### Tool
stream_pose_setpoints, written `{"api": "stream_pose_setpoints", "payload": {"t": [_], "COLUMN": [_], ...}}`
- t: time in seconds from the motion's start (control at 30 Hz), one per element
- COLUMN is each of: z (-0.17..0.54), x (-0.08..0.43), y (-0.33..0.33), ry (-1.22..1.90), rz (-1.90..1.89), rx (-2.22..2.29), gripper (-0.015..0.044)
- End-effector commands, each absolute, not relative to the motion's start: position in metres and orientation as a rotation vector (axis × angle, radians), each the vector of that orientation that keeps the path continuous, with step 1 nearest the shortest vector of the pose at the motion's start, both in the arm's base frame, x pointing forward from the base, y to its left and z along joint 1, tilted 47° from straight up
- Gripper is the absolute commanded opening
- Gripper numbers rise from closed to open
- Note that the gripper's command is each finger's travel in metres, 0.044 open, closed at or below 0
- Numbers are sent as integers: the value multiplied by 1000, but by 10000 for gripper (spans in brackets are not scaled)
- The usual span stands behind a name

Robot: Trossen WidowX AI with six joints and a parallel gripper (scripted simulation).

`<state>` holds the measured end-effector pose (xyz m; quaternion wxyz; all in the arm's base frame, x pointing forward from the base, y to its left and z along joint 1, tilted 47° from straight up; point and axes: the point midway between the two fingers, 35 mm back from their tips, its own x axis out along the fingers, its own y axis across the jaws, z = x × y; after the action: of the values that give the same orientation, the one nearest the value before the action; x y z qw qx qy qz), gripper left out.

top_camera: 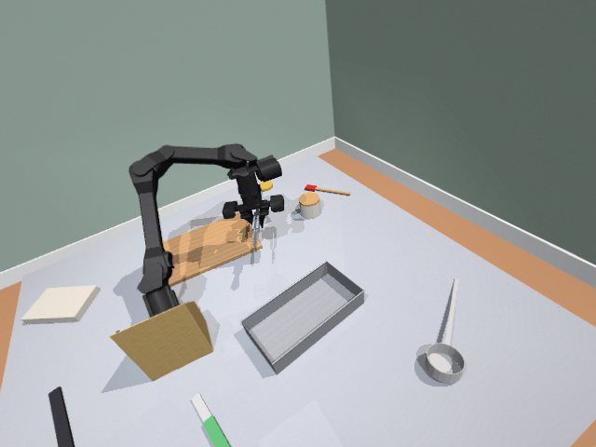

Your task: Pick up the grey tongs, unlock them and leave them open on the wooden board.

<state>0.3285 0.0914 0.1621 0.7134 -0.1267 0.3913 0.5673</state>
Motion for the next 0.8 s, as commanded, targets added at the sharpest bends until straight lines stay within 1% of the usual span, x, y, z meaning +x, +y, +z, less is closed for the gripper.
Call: {"api": "stream_pose_setpoints", "payload": {"t": [0.0,0.77], "z": [175,242], "x": [317,228], "y": [105,179], "ry": [899,1089], "rz": [1226,1038], "rx": [-259,10], "gripper": [-150,-150]}}
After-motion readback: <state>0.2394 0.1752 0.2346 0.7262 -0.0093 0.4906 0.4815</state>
